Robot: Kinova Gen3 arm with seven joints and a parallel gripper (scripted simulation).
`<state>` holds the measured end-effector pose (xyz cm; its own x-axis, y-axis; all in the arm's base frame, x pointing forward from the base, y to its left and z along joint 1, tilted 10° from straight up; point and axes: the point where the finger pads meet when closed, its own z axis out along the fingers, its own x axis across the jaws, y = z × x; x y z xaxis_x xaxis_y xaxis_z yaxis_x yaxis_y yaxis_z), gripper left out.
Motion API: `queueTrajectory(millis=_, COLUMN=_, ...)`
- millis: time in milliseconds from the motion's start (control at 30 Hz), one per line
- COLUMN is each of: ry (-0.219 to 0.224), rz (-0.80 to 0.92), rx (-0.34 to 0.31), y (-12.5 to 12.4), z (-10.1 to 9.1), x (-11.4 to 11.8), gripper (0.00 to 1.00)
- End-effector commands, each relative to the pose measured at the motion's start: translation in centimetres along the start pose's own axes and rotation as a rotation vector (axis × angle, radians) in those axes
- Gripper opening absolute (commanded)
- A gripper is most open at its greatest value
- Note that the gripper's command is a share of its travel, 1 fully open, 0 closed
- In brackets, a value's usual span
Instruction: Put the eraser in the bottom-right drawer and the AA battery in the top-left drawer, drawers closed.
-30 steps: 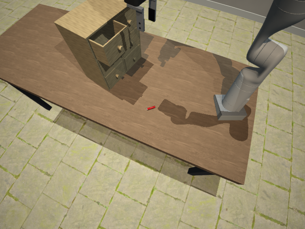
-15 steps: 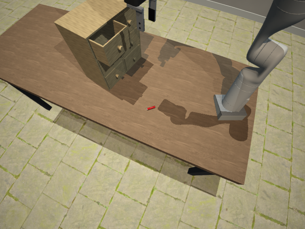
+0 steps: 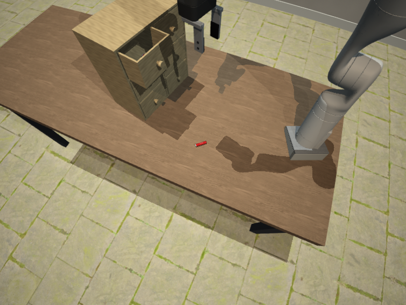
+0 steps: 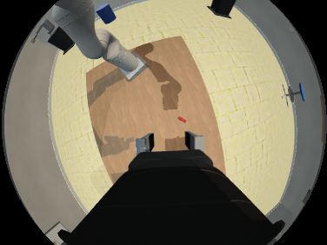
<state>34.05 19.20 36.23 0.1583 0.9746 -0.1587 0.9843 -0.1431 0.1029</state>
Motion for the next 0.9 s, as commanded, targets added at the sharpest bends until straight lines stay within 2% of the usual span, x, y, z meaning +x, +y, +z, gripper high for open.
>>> queueTrajectory(millis=0, ry=0.024, rz=-0.059, rx=-0.003, y=-4.6, z=-0.2, x=1.8, gripper=1.00)
queueTrajectory(millis=100, ry=0.021, rz=-0.059, rx=-0.004, y=-5.9, z=0.0, x=1.9, gripper=1.00)
queueTrajectory(millis=467, ry=0.020, rz=-0.058, rx=-0.014, y=-5.8, z=0.1, x=1.9, gripper=1.00)
queueTrajectory(millis=867, ry=0.021, rz=-0.055, rx=-0.097, y=-5.3, z=0.8, x=1.9, gripper=1.00)
